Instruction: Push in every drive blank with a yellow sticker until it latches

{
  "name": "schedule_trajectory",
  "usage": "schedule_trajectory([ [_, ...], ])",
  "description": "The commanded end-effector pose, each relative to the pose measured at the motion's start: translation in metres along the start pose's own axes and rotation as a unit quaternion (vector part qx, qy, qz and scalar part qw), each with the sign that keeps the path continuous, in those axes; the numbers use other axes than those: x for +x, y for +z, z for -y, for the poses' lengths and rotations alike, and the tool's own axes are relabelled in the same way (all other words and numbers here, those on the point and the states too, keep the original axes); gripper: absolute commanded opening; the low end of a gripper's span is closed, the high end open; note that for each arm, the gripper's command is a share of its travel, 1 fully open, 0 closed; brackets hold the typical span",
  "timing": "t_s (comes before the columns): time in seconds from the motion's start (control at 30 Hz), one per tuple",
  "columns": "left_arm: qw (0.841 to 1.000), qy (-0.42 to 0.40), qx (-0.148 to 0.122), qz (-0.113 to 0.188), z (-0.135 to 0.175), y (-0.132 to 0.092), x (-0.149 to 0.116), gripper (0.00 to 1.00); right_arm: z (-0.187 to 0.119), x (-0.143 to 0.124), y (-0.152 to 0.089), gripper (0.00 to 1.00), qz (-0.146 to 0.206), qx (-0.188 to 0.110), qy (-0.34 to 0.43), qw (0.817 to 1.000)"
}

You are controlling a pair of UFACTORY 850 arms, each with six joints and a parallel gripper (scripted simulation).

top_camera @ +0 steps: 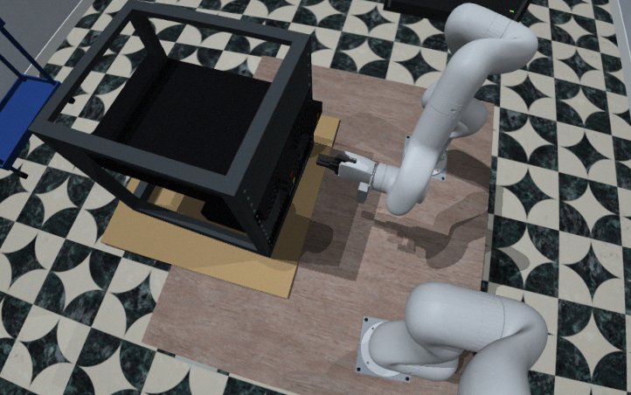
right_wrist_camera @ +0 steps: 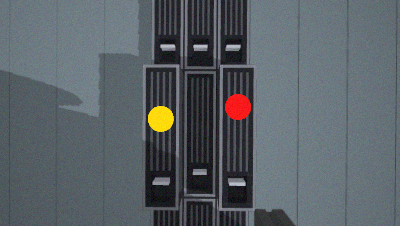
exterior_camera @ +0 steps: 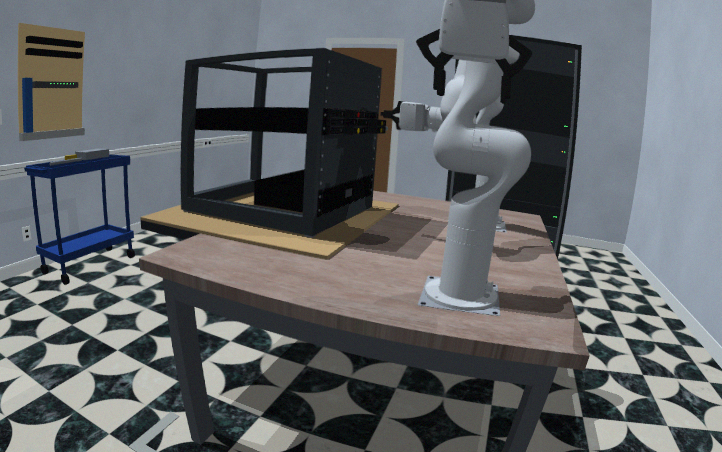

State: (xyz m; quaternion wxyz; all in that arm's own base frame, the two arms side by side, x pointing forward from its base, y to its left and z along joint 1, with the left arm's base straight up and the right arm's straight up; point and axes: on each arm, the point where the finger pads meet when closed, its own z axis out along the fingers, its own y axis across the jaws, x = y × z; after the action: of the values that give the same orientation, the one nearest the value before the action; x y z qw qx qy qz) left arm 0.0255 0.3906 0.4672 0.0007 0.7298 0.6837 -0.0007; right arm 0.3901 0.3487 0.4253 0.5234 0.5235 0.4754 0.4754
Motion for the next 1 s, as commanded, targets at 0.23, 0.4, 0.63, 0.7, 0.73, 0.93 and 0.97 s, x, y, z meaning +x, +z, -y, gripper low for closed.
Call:
schedule_trajectory([
  [0.23,1.000,0.000,0.000,-0.001,0.0000,-0.0009,0.0004,1.00,-0.0012,0.0002,0.0001,0.00,0.000,-0.001,0.001,1.000],
  [0.4,1.000,0.000,0.000,-0.001,0.0000,-0.0009,0.0004,1.00,-0.0012,0.0002,0.0001,0.00,0.000,-0.001,0.001,1.000],
  [0.63,1.000,0.000,0.000,-0.001,0.0000,-0.0009,0.0004,1.00,-0.0011,0.0002,0.0001,0.00,0.000,-0.001,0.001,1.000],
  [0.7,1.000,0.000,0.000,-0.001,0.0000,-0.0009,0.0004,1.00,-0.0010,-0.0003,0.0001,0.00,0.000,-0.001,0.001,1.000],
  [0.73,1.000,0.000,0.000,-0.001,0.0000,-0.0009,0.0004,1.00,-0.0008,-0.0007,0.0001,0.00,0.000,-0.001,0.001,1.000],
  [0.93,1.000,0.000,0.000,-0.001,0.0000,-0.0009,0.0004,1.00,0.0023,-0.0081,0.0001,0.00,0.000,-0.001,0.001,1.000],
  [0.97,1.000,0.000,0.000,-0.001,0.0000,-0.0009,0.0004,1.00,0.0023,-0.0081,0.0001,0.00,0.000,-0.001,0.001,1.000],
])
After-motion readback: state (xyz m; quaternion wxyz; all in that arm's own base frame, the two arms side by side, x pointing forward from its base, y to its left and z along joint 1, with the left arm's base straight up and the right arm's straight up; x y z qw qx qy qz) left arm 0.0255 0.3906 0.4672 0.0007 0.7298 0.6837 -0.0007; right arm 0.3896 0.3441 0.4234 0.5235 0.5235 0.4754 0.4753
